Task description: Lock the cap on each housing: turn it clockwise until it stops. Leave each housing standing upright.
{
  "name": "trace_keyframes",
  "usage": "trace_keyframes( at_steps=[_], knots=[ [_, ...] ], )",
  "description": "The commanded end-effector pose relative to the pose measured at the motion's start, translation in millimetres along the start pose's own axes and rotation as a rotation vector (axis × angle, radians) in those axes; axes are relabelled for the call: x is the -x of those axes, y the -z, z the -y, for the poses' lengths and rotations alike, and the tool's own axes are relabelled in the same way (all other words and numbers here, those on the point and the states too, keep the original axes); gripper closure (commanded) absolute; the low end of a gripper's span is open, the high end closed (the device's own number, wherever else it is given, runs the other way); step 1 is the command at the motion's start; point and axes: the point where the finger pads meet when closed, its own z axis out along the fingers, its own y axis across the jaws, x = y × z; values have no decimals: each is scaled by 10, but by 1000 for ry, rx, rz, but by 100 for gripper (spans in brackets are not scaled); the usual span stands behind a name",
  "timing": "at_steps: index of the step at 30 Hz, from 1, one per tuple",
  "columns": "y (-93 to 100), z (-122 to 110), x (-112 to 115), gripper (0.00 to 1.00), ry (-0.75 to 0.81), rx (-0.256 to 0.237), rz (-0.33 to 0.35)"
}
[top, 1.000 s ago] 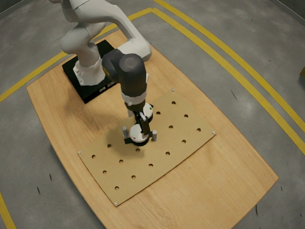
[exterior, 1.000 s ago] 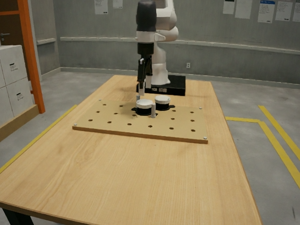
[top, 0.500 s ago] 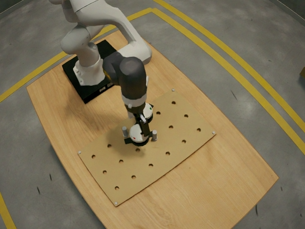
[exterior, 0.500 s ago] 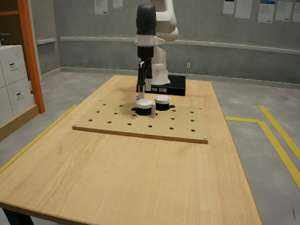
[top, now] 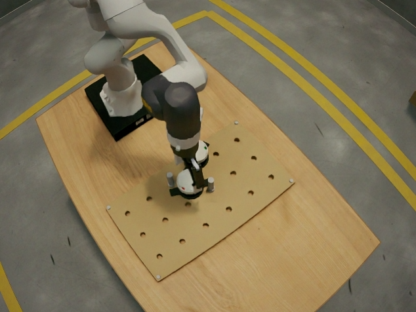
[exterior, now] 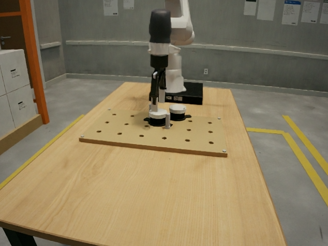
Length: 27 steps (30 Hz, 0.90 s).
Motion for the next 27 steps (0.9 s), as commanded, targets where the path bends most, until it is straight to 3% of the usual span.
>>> trace_keyframes(
  at_steps=[1,27],
  knots=[
    [-51,-23,-4,22,10,6,-9],
    [-255,-24,-4,22,10,6,-8]
  ],
)
